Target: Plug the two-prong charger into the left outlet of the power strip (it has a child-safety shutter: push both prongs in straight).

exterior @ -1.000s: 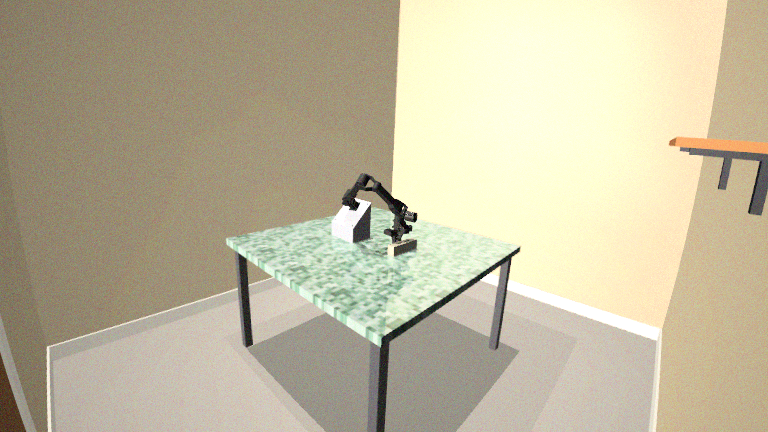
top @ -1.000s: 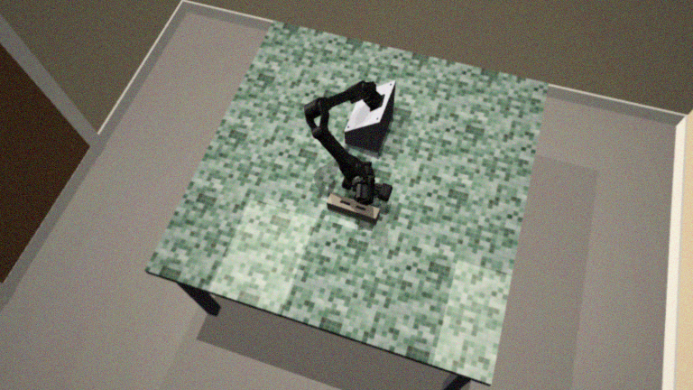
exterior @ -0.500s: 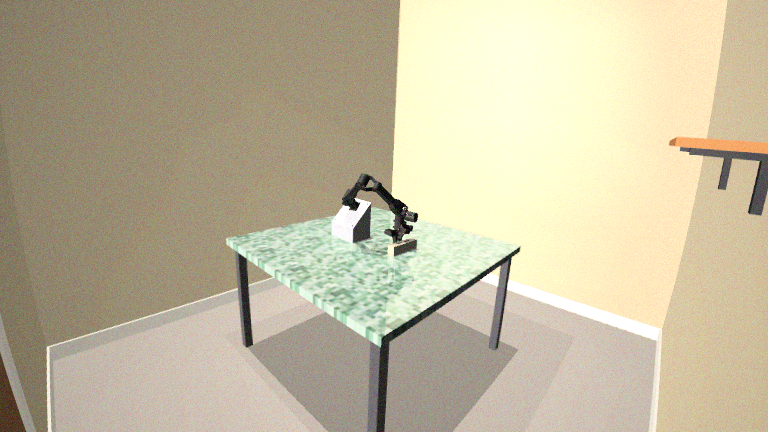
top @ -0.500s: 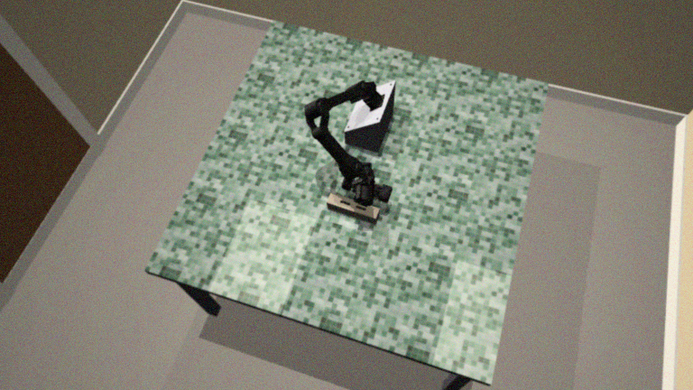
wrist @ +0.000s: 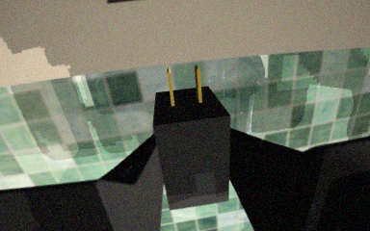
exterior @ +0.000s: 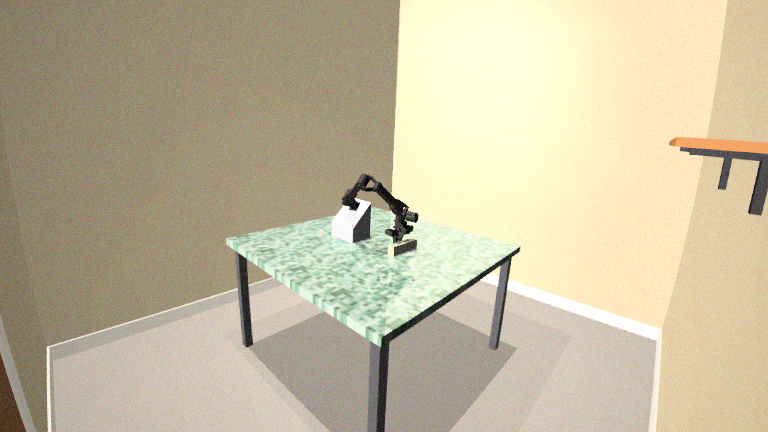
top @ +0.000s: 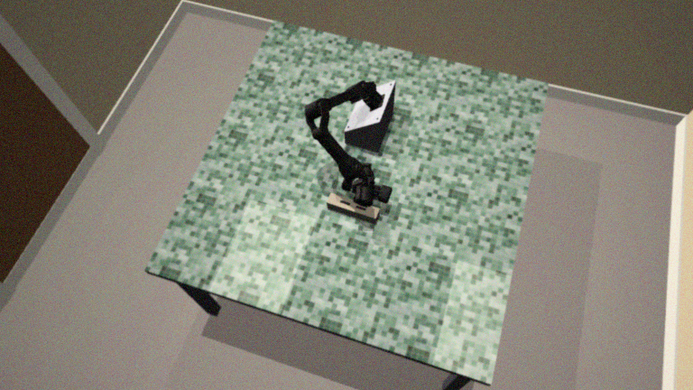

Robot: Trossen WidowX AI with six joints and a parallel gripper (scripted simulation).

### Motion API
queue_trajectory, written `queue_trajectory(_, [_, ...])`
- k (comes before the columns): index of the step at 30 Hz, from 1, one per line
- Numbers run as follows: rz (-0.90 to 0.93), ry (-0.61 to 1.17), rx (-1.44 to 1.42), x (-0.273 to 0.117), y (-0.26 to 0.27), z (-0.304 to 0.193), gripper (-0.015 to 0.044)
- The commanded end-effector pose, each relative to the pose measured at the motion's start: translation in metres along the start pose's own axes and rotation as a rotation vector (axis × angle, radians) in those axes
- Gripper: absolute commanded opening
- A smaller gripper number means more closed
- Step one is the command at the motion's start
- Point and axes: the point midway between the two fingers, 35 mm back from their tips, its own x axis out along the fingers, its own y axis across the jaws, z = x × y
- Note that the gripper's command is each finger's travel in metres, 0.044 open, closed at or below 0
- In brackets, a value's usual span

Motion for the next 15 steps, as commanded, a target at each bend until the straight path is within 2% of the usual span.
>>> queue_trajectory(1, [0.002,-0.001,0.006,-0.0004,0.0002,0.0018,0.0000])
queue_trajectory(15, [0.002,-0.001,0.006,-0.0007,0.0002,0.0048,0.0000])
